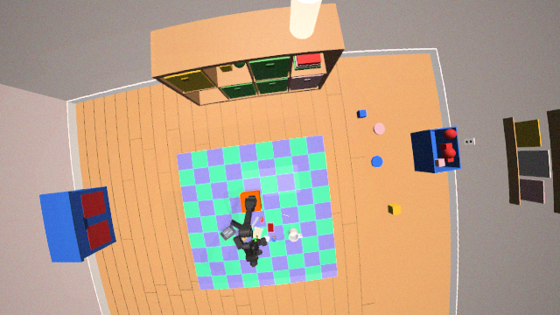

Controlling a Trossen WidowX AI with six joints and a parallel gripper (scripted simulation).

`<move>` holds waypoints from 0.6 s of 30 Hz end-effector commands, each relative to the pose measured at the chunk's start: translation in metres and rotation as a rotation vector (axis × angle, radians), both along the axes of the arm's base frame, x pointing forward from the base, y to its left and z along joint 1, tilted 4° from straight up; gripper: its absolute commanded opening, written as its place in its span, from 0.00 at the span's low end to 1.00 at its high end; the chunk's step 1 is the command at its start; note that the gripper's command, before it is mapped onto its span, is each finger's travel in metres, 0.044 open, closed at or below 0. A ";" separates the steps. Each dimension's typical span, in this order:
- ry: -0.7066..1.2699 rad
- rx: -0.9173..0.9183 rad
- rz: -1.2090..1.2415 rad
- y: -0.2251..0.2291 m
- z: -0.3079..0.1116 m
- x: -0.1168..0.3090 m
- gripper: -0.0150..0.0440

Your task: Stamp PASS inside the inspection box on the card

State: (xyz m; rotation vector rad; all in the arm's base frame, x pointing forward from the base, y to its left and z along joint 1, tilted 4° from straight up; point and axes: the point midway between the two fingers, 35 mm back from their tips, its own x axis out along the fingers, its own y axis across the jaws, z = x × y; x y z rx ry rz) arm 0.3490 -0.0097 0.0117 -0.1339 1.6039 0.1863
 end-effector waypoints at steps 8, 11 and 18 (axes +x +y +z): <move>-0.012 -0.004 0.000 -0.004 0.014 -0.001 0.25; -0.011 -0.005 0.000 -0.016 0.015 -0.012 0.25; -0.009 -0.008 0.002 -0.042 0.017 -0.043 0.25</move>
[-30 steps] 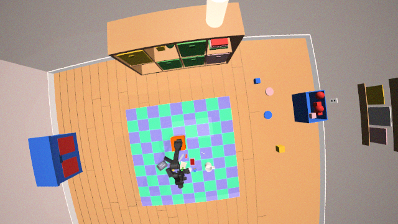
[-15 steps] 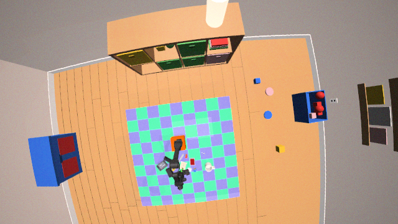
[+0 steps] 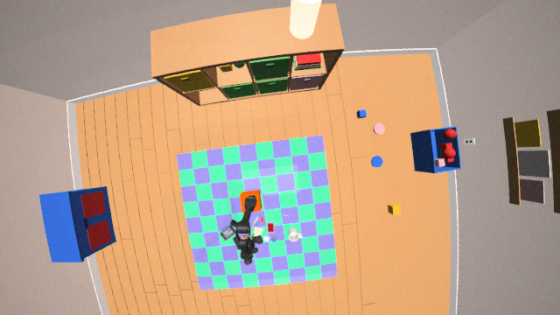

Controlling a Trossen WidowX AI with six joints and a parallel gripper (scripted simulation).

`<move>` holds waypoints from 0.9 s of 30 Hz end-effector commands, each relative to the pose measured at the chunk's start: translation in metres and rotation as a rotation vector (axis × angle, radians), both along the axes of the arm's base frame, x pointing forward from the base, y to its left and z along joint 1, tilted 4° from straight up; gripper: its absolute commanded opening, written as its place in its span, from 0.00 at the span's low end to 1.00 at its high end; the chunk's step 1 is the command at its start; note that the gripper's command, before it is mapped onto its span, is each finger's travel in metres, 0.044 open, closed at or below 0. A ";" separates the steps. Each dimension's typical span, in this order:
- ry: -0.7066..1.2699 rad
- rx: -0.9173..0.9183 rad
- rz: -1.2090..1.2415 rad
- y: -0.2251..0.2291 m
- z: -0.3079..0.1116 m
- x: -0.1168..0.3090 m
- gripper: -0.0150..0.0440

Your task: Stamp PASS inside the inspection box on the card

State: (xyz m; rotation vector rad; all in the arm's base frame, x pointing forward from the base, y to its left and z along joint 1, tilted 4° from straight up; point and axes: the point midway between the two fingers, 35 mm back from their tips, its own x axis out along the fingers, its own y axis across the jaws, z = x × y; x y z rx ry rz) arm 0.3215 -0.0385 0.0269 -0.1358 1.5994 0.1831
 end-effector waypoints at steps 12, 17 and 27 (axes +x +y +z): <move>0.002 -0.008 0.004 -0.045 0.000 -0.073 0.25; 0.003 -0.008 0.005 -0.049 -0.001 -0.085 0.25; 0.003 -0.008 0.005 -0.049 -0.011 -0.085 0.25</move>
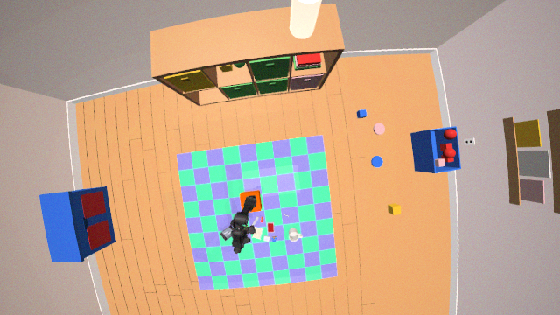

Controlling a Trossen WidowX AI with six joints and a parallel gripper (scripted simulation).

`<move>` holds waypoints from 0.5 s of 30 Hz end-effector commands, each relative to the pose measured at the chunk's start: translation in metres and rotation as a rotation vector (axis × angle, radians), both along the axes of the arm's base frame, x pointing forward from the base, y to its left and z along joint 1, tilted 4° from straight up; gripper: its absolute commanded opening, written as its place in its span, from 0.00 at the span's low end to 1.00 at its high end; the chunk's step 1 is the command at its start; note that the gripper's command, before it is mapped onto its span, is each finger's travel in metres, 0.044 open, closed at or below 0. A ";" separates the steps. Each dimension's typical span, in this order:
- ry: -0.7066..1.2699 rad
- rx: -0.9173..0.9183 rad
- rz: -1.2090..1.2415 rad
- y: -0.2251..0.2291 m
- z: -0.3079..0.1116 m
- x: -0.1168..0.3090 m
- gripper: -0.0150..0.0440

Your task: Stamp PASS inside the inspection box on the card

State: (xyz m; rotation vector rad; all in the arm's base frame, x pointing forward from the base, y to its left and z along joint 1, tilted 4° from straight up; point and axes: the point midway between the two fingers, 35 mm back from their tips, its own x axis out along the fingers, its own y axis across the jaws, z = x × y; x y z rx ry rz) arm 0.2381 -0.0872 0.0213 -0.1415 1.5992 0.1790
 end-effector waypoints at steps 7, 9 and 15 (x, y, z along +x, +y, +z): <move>0.004 -0.002 0.004 -0.001 -0.017 -0.001 0.25; 0.004 -0.002 0.004 -0.001 -0.021 -0.001 0.25; 0.004 -0.002 0.004 -0.001 -0.031 -0.001 0.25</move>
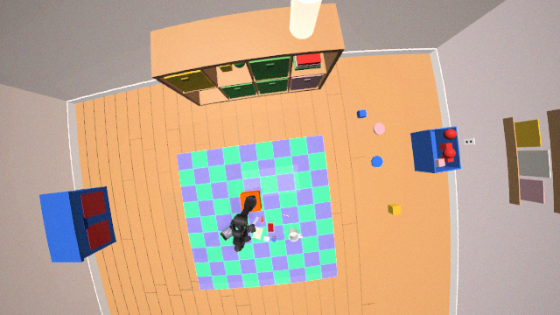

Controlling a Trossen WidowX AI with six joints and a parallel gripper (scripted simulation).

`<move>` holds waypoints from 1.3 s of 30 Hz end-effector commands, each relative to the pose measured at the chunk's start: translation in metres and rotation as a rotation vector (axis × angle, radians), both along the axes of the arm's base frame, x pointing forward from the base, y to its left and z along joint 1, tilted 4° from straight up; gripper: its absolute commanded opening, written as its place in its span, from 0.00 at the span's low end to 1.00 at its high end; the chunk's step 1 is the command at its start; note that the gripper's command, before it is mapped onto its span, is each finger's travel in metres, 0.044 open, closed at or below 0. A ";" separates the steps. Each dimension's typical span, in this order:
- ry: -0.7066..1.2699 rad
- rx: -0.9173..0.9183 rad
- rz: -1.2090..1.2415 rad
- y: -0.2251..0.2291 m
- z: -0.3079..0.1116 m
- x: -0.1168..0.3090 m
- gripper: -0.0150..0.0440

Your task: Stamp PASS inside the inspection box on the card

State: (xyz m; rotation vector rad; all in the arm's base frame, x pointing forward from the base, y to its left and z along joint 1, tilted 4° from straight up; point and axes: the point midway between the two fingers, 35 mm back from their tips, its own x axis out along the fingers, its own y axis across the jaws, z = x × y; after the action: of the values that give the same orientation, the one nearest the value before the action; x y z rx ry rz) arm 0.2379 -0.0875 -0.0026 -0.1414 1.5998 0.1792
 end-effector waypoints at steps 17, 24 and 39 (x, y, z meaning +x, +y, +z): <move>0.004 -0.002 0.004 0.001 -0.035 -0.004 0.25; 0.002 0.001 0.000 0.002 -0.037 -0.004 0.30; 0.002 0.000 0.001 -0.002 0.002 0.004 0.69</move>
State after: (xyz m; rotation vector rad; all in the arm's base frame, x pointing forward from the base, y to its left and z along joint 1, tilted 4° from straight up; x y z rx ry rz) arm 0.2310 -0.0850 -0.0317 -0.1320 1.6247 0.1897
